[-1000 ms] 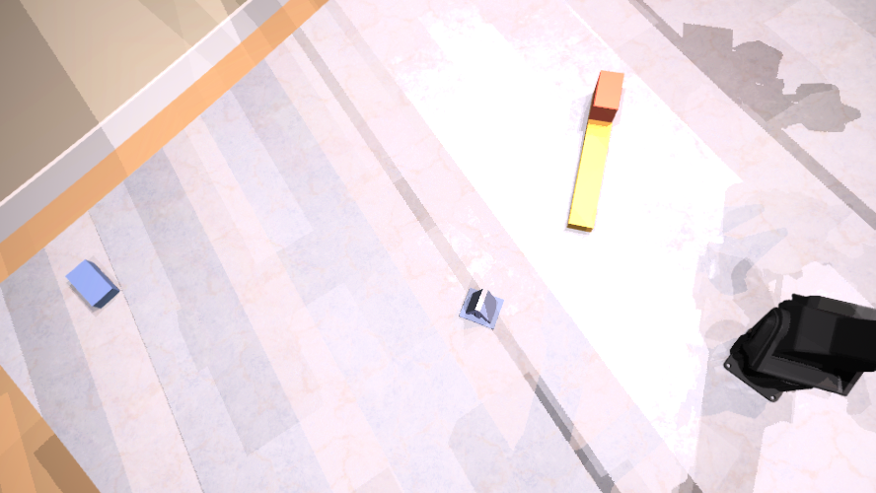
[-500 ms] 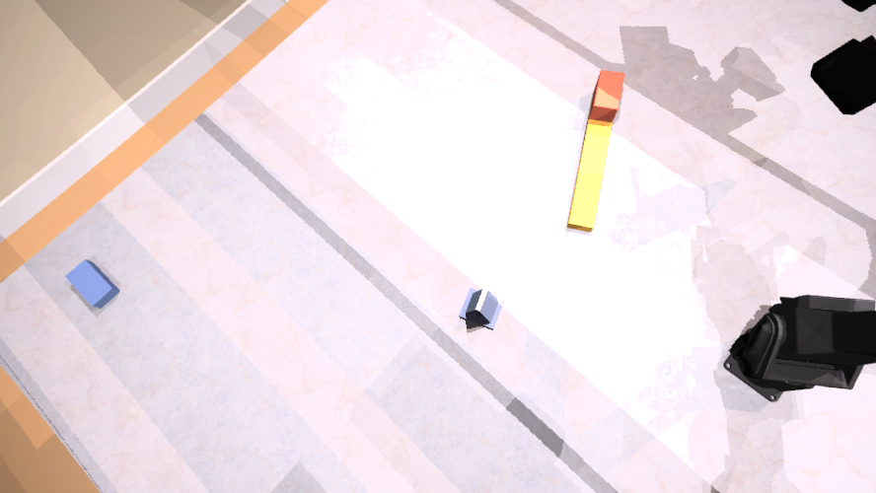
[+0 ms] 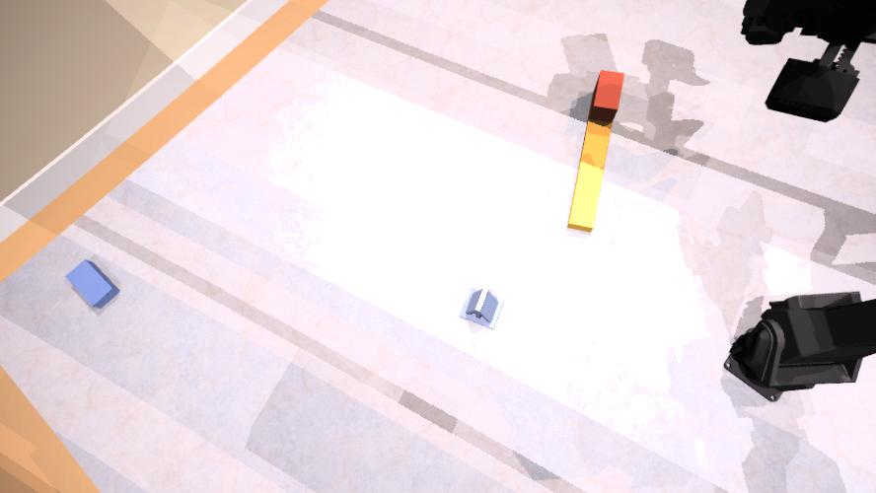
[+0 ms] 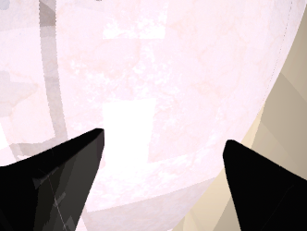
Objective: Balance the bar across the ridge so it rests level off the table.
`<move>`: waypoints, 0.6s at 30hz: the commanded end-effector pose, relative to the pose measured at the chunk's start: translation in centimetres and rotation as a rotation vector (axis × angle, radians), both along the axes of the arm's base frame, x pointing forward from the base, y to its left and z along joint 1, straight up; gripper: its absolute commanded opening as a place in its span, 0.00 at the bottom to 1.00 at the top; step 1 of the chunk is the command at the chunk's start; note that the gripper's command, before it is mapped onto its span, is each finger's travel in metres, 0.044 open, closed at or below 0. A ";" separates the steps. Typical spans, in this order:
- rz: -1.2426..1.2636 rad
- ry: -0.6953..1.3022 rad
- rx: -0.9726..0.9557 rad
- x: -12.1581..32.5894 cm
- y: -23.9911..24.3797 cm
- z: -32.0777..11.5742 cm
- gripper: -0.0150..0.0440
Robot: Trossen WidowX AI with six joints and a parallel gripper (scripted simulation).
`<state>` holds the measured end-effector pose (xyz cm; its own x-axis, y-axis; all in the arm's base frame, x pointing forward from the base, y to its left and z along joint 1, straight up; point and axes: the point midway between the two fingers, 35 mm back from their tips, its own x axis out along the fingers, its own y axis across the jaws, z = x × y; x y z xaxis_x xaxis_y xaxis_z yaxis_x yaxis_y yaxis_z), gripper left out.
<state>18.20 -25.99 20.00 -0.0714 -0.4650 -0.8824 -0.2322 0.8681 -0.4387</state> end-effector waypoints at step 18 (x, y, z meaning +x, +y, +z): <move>0.827 0.218 0.217 7.9 5.9 -2.2 0.79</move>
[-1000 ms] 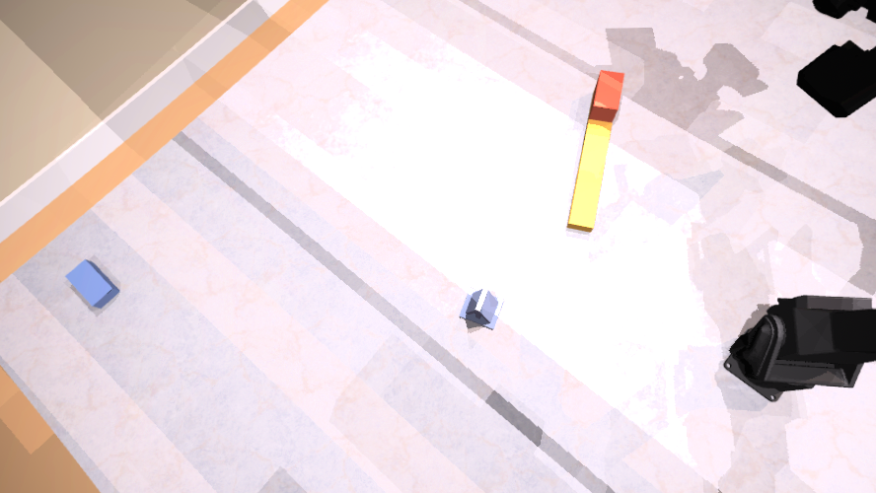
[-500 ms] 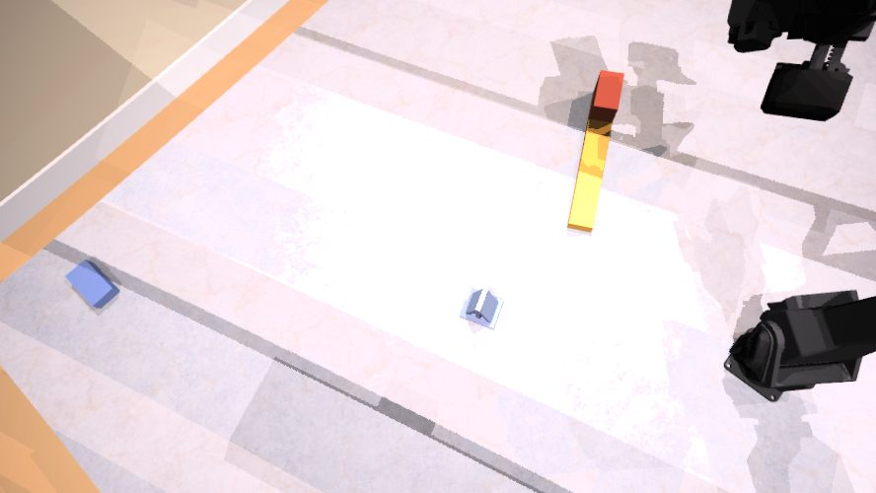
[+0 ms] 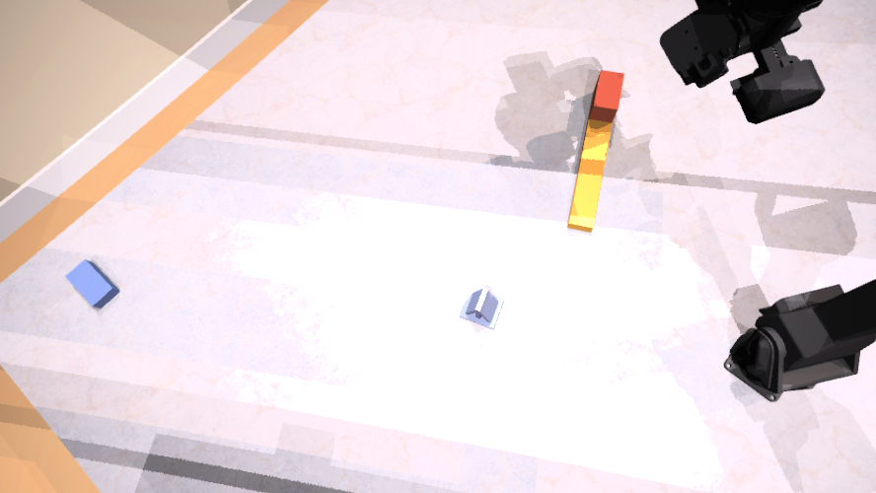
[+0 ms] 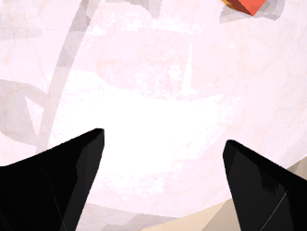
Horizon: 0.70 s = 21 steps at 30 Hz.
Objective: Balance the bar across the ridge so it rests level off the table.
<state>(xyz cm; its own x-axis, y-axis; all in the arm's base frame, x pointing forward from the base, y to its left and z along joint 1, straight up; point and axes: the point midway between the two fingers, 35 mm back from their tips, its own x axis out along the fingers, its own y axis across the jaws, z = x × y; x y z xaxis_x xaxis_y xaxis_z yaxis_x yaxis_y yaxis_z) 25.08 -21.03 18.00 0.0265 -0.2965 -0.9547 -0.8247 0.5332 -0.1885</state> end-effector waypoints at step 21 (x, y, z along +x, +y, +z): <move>0.963 0.152 0.210 6.8 9.2 -2.3 0.79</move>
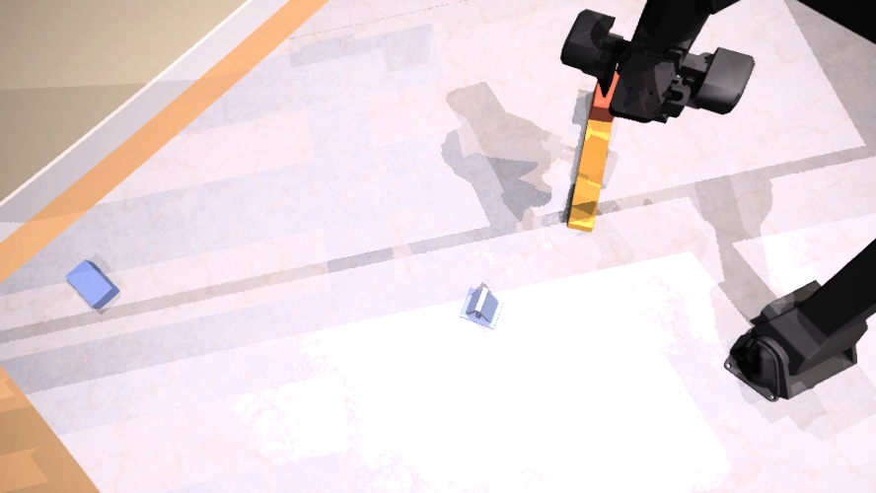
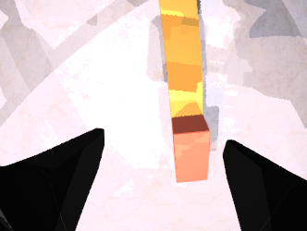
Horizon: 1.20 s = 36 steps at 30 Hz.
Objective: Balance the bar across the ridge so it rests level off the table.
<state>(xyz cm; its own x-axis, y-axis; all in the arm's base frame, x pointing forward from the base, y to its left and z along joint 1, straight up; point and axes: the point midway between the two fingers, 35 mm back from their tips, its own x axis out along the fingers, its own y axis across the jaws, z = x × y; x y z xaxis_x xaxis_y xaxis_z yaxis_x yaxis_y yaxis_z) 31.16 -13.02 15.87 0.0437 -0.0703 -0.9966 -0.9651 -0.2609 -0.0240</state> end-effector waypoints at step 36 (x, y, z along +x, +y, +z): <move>0.211 0.019 0.051 1.5 2.2 -9.7 0.79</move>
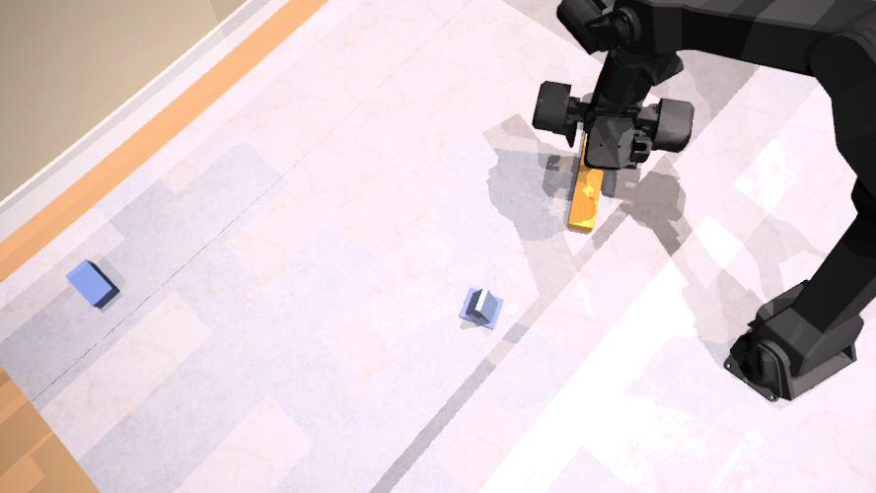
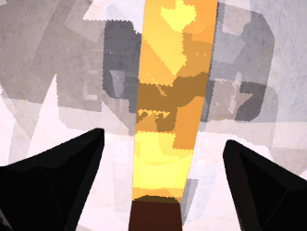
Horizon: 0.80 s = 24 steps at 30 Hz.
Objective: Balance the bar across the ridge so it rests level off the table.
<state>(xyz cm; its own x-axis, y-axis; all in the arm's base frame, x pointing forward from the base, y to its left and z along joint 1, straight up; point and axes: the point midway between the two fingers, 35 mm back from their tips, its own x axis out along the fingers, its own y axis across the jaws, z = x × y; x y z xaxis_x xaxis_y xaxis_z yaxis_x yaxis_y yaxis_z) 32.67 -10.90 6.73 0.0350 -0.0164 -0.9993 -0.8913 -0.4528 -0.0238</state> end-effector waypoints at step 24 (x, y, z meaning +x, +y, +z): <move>0.000 0.004 0.001 -0.1 0.0 -1.6 0.61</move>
<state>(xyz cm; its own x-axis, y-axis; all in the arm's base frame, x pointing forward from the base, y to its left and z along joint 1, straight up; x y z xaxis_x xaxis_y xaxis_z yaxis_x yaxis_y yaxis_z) 32.63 -10.88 5.14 0.0316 -0.0146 -0.9994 -0.8912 -0.4530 -0.0216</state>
